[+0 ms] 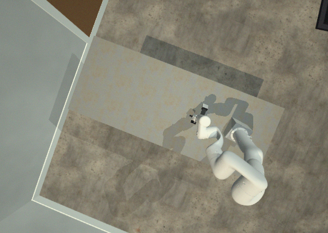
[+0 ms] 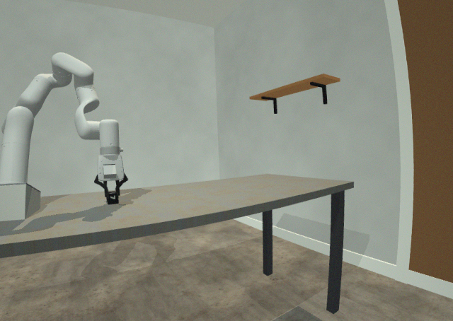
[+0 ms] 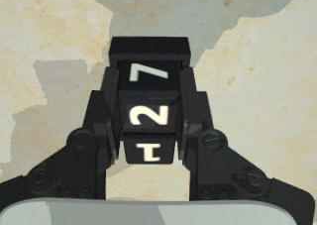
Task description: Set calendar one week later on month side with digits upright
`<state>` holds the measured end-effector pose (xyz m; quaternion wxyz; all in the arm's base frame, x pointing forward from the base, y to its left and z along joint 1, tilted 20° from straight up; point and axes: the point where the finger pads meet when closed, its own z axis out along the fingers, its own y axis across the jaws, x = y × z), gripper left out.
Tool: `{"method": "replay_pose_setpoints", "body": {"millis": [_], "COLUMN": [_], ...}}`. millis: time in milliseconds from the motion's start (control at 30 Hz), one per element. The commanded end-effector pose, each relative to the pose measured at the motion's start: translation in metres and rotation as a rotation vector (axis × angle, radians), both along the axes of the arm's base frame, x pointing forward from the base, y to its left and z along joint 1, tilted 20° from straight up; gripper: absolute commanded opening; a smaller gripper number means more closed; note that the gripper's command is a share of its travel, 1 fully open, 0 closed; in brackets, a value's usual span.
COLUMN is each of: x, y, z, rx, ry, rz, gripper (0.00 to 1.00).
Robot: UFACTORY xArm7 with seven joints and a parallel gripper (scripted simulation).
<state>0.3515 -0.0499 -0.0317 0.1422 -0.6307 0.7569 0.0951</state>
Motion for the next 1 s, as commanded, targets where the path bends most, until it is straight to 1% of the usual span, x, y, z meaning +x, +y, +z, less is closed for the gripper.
{"method": "replay_pose_setpoints", "body": {"millis": [0, 133, 233, 333, 533, 600, 700, 767, 967], "x": [0.001, 0.001, 0.0, -0.002, -0.006, -0.006, -0.008, -0.009, -0.009], "y": [-0.001, -0.002, -0.005, -0.011, -0.025, -0.025, -0.031, -0.032, -0.033], "z": [0.001, 0.004, 0.014, 0.03, 0.071, 0.071, 0.087, 0.093, 0.095], "rx": [-0.001, -0.001, -0.001, -0.001, -0.001, -0.001, -0.001, -0.001, -0.001], "ry": [-0.003, -0.003, -0.003, -0.003, -0.003, -0.003, -0.003, -0.003, -0.003], "rz": [-0.002, -0.002, -0.002, -0.002, -0.002, -0.002, -0.002, -0.002, -0.002], "gripper": [0.27, 0.27, 0.27, 0.27, 0.27, 0.27, 0.27, 0.27, 0.27]}}
